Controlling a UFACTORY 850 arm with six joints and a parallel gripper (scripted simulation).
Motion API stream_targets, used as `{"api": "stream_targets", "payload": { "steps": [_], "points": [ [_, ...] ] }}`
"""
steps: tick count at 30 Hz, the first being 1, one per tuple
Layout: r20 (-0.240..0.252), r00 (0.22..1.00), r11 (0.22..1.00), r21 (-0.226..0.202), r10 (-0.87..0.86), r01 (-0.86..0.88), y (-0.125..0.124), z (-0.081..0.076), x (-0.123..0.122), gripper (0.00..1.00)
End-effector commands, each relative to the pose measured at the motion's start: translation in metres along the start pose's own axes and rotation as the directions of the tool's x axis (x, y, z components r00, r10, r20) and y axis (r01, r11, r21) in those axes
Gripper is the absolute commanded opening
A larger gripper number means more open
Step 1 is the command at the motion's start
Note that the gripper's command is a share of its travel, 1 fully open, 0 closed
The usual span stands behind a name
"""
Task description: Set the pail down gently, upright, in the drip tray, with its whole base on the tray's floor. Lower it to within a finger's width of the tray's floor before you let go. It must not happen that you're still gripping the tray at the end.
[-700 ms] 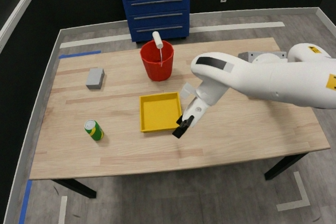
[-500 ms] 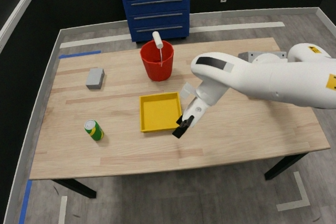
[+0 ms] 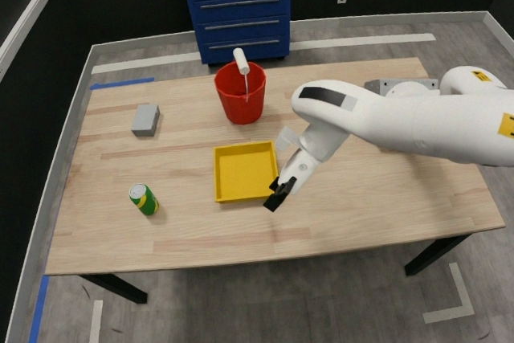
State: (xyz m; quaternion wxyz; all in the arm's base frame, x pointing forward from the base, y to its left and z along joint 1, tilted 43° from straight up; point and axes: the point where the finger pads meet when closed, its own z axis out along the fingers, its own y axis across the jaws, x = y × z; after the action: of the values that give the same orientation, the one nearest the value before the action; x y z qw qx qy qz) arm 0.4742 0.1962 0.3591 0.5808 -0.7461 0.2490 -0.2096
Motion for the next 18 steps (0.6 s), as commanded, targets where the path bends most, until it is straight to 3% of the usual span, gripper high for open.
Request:
{"api": "stream_targets", "payload": {
  "steps": [1,9,11,13,14,18],
  "points": [
    [0.014,1.000,1.000,-0.007,0.020,-0.020,0.001,0.003,0.009,1.00],
    [0.106,0.977,0.979,-0.103,0.184,-0.173,0.025,0.014,0.080,1.00],
    [0.119,0.968,0.970,-0.132,0.221,-0.206,0.034,0.013,0.096,1.00],
    [0.119,0.968,0.970,-0.132,0.221,-0.206,0.034,0.013,0.096,1.00],
    [0.132,0.955,0.955,-0.169,0.267,-0.244,0.046,0.011,0.116,1.00],
    [0.141,0.935,0.931,-0.220,0.325,-0.290,0.065,0.005,0.141,1.00]
  ]
}}
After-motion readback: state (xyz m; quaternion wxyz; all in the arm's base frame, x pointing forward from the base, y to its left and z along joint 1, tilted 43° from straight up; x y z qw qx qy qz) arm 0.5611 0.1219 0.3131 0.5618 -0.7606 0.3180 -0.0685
